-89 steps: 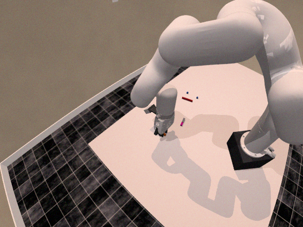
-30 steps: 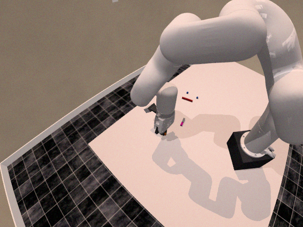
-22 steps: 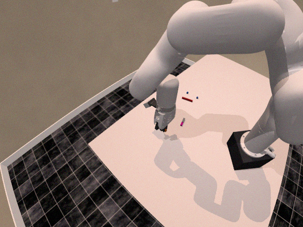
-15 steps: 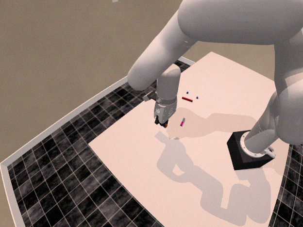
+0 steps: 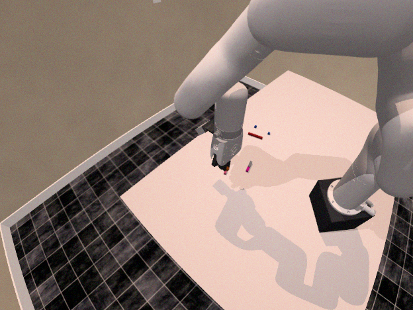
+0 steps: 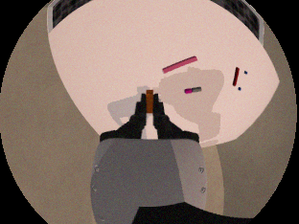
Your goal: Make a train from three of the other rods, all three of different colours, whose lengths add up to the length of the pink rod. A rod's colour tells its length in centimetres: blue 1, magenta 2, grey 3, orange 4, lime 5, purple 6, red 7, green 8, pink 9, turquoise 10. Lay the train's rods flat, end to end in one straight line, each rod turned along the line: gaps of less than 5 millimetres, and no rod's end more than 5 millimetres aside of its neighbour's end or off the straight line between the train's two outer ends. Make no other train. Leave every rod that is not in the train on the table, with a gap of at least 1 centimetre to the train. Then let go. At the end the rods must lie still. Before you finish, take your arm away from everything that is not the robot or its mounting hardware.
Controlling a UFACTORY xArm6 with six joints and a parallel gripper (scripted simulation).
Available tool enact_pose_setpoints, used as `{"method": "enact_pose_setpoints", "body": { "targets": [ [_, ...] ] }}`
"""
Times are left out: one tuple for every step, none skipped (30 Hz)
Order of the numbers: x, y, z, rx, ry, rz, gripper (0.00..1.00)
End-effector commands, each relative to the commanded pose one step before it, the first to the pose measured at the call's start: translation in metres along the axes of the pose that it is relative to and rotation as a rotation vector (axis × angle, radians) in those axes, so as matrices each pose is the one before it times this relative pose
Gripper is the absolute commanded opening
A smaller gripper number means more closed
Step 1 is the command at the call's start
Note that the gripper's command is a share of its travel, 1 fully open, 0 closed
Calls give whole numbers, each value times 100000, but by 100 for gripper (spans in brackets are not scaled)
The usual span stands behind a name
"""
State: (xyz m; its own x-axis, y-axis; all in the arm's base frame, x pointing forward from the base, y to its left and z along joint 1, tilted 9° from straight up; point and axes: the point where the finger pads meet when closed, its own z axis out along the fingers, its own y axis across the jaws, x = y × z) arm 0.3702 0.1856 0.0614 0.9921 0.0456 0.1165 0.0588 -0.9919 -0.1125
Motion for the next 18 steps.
{"method": "enact_pose_setpoints", "body": {
  "targets": [
    [310,2501,-64,-33,93,16764,4],
    [90,439,8,-16,-31,3058,4],
    [128,573,10,-19,-38,4023,4],
    [149,596,9,-18,-35,4229,4],
    [159,572,7,-15,-30,4111,4],
    [170,554,6,-13,-26,4031,4],
    [182,546,5,-10,-22,4023,4],
    [0,0,0,0,0,0,4],
    [0,0,0,0,0,0,4],
    [533,1536,8,-15,-44,11488,4],
    [144,320,1,0,-6,2504,4],
    [177,378,0,1,-6,2989,4],
    [242,496,-1,4,-6,3966,4],
    [268,516,-2,8,-3,4197,4],
    [272,491,-3,11,-1,4079,4],
    [277,472,-4,14,1,3996,4],
    [287,462,-5,18,3,3993,4],
    [298,453,-5,21,5,4005,4]
  ]
}}
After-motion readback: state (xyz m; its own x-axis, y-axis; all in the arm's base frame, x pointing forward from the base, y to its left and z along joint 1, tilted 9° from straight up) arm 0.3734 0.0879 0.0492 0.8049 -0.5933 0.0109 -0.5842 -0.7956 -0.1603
